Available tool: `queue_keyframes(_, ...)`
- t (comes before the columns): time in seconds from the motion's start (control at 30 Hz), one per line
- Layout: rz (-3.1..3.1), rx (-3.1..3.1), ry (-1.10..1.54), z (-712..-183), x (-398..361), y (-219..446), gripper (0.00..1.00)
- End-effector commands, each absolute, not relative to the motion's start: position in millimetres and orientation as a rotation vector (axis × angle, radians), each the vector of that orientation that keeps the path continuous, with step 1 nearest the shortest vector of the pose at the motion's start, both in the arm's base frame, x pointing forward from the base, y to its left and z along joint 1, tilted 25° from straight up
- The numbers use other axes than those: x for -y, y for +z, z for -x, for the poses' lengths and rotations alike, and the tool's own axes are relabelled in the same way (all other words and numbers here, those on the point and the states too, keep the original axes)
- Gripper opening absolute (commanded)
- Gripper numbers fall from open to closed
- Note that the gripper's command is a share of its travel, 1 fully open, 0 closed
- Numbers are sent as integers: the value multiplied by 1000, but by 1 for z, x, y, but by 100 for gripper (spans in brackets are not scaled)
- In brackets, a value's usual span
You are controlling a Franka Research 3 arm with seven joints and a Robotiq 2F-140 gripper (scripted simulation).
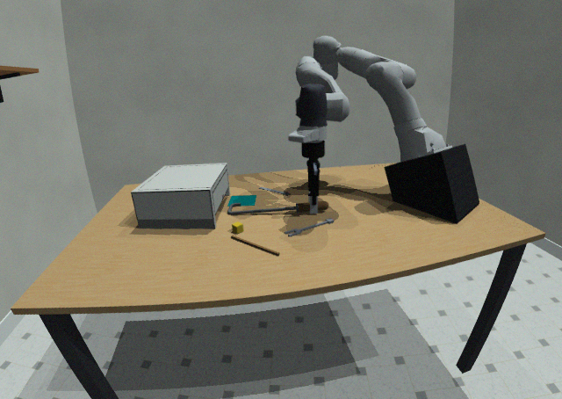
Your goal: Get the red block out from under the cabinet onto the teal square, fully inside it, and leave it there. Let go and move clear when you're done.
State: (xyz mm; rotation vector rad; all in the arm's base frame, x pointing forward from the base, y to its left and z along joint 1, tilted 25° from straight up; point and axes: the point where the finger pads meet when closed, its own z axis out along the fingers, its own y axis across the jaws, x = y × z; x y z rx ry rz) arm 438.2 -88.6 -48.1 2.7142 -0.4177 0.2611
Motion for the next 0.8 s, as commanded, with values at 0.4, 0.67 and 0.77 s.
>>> queue_keyframes(0.4, -2712, 420, 267, -444, 90, -47, 0)
queue_keyframes(0.67, -2712, 420, 267, -449, 91, -45, 0)
queue_keyframes(0.77, -2712, 420, 267, -452, 92, -44, 0)
